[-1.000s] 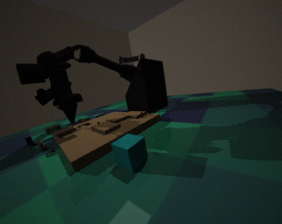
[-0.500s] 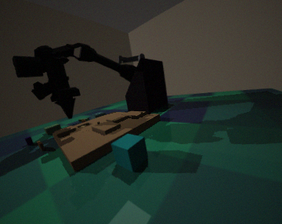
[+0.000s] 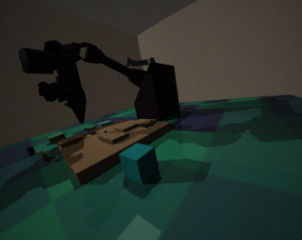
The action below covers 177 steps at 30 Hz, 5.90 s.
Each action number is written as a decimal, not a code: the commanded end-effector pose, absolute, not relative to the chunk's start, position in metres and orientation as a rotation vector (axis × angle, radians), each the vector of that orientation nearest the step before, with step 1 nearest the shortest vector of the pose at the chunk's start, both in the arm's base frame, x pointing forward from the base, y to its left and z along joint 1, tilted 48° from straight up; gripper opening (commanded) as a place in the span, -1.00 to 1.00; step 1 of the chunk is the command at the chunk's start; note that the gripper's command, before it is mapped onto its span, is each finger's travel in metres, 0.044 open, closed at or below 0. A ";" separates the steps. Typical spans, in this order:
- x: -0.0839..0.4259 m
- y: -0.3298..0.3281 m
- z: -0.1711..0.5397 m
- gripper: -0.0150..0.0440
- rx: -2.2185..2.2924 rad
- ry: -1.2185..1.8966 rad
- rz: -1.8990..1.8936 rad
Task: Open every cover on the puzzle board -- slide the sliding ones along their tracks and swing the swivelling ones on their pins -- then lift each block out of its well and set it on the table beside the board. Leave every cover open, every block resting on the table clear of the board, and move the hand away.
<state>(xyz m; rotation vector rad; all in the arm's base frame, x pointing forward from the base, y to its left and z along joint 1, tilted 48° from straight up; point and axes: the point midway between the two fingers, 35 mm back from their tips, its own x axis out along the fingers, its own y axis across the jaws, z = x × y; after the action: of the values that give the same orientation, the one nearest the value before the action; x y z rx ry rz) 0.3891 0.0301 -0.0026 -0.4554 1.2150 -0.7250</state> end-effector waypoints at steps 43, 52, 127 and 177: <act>0.269 0.097 -0.094 -0.49 0.587 0.558 -1.321; 0.269 0.097 -0.094 -0.49 0.587 0.558 -1.321; 0.281 0.047 -0.123 -0.49 0.585 0.557 -1.321; 0.284 0.012 -0.087 -0.49 0.583 0.557 -1.321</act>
<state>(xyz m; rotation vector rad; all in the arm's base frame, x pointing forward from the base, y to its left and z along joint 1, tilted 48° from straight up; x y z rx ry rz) 0.2826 0.0154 -0.0909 0.5834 0.5656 -1.3244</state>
